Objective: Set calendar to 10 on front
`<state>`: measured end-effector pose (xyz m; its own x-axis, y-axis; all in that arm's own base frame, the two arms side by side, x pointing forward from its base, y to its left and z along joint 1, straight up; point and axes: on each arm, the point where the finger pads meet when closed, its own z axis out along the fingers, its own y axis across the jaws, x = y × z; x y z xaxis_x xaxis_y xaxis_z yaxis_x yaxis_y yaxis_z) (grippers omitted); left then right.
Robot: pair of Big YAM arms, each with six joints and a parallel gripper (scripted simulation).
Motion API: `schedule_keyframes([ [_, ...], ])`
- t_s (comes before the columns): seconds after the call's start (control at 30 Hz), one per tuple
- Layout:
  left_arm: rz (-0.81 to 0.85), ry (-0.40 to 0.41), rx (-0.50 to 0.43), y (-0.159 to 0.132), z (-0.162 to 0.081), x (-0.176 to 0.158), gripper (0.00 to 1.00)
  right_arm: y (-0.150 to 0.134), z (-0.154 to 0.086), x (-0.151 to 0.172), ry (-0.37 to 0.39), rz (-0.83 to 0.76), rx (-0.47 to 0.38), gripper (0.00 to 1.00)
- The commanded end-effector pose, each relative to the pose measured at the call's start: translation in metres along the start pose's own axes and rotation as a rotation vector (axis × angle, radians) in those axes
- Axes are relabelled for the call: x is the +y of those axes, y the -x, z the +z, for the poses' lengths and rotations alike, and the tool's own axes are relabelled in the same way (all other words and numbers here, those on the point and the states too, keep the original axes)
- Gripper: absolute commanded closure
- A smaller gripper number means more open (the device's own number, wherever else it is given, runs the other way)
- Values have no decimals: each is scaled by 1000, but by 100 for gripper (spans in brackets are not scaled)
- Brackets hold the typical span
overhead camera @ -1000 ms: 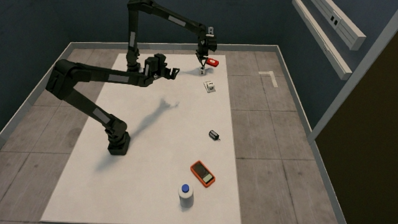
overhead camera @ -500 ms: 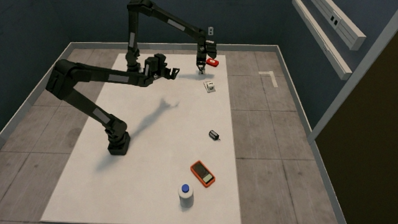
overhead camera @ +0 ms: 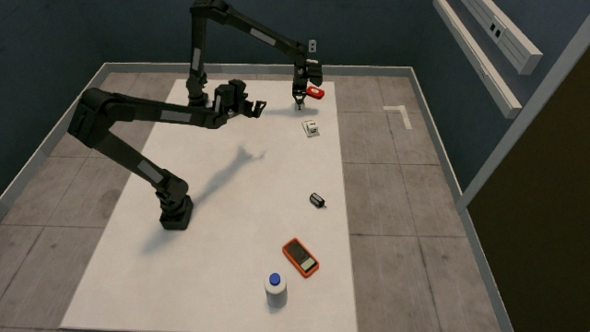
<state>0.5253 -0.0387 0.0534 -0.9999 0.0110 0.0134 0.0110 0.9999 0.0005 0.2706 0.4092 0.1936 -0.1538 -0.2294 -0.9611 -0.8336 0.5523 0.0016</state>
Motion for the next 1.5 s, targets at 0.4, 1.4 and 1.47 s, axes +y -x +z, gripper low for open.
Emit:
schedule_keyframes([
  [0.4, 10, 0, -15, 15, 21, 1, 31, 4, 1, 1, 2, -2, -7, 0],
  [1.4, 3, -1, -25, 15, 27, 1, 44, 4, 1, 1, 2, -2, -7, 0],
  [1.47, 3, -1, -25, 15, 27, 1, 47, 4, 1, 1, 2, -2, -7, 0],
])
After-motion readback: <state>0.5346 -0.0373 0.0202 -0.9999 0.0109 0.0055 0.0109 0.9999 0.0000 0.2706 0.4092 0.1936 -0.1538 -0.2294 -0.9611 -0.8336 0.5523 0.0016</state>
